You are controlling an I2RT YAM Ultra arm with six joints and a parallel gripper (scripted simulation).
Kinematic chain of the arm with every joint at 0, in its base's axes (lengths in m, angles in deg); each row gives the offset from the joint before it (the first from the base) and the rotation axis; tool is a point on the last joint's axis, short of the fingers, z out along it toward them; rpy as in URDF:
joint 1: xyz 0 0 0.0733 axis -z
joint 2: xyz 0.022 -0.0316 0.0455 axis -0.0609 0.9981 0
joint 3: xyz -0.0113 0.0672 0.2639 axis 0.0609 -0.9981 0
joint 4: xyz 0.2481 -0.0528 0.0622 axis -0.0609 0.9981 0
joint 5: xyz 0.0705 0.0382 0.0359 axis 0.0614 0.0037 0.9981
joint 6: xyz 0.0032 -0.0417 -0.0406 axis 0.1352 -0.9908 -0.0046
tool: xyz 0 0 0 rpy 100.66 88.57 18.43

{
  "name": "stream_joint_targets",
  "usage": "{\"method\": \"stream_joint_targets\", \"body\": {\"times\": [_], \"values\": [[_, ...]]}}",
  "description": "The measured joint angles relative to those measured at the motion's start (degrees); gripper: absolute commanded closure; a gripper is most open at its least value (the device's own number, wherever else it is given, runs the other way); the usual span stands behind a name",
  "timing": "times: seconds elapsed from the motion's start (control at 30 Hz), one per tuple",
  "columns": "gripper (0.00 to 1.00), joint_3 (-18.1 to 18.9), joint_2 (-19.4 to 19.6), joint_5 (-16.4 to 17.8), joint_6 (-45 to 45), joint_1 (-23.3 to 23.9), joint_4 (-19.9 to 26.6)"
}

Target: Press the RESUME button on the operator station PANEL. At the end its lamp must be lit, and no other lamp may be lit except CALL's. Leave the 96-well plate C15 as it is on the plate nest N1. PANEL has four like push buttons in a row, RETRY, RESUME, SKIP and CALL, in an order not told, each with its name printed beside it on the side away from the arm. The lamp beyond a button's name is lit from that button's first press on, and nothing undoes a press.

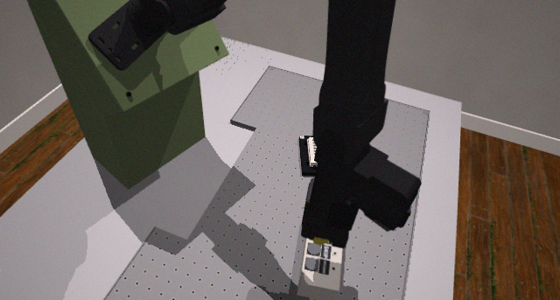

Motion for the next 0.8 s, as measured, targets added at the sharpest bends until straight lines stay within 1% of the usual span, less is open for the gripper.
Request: {"method": "stream_joint_targets", "body": {"times": [0.1,0.2,0.4,0.8], "values": [[1.0,1.0,-2.0,1.2,-1.0,1.7,2.2],[1.0,1.7,-3.0,1.9,-1.6,2.6,3.6],[1.0,1.7,-2.5,2.8,-2.1,2.4,5.7],[1.0,1.7,-2.5,3.0,-2.2,2.4,5.8]]}}
